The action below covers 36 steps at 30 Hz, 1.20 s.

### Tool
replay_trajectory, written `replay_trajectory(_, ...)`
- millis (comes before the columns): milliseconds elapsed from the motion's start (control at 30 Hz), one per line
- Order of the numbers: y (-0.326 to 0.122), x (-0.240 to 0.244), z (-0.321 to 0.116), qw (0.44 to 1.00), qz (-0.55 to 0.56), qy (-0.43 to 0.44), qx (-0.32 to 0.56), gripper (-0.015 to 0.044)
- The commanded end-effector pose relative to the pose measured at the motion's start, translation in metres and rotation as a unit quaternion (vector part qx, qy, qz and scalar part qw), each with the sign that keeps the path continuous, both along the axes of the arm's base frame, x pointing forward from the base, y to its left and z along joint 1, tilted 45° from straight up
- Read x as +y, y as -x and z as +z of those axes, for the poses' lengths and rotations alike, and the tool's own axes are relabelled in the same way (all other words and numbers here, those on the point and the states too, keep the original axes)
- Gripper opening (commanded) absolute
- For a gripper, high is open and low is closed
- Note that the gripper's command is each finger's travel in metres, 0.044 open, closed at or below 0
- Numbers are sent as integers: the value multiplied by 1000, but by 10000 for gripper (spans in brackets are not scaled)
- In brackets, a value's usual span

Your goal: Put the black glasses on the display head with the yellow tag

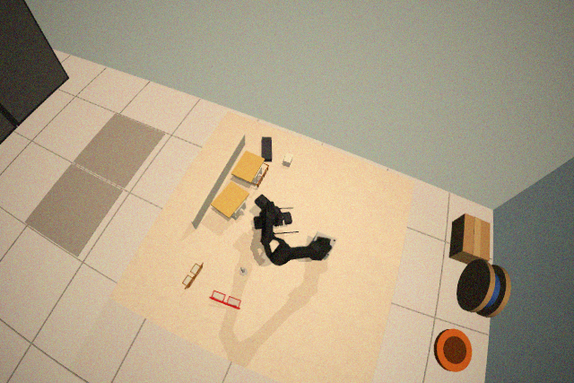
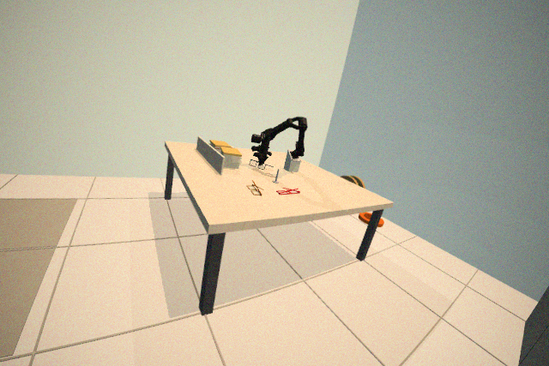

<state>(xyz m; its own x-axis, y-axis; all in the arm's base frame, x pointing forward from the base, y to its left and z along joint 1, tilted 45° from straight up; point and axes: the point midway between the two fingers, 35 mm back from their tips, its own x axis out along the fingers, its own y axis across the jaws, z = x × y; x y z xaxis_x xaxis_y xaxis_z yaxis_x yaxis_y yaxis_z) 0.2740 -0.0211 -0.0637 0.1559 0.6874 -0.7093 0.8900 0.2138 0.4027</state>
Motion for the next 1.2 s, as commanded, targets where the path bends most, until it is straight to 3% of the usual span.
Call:
replay_trajectory(0, 0, 0, 1, 1000, 0, 0, -1, 100)
replay_trajectory(500, 0, 0, 1, 1000, 0, 0, -1, 0)
replay_trajectory(800, 0, -8, 7, 1000, 0, 1, 0, 0)
replay_trajectory(1167, 10, -60, 55, 1000, -2, 2, 3, 0)
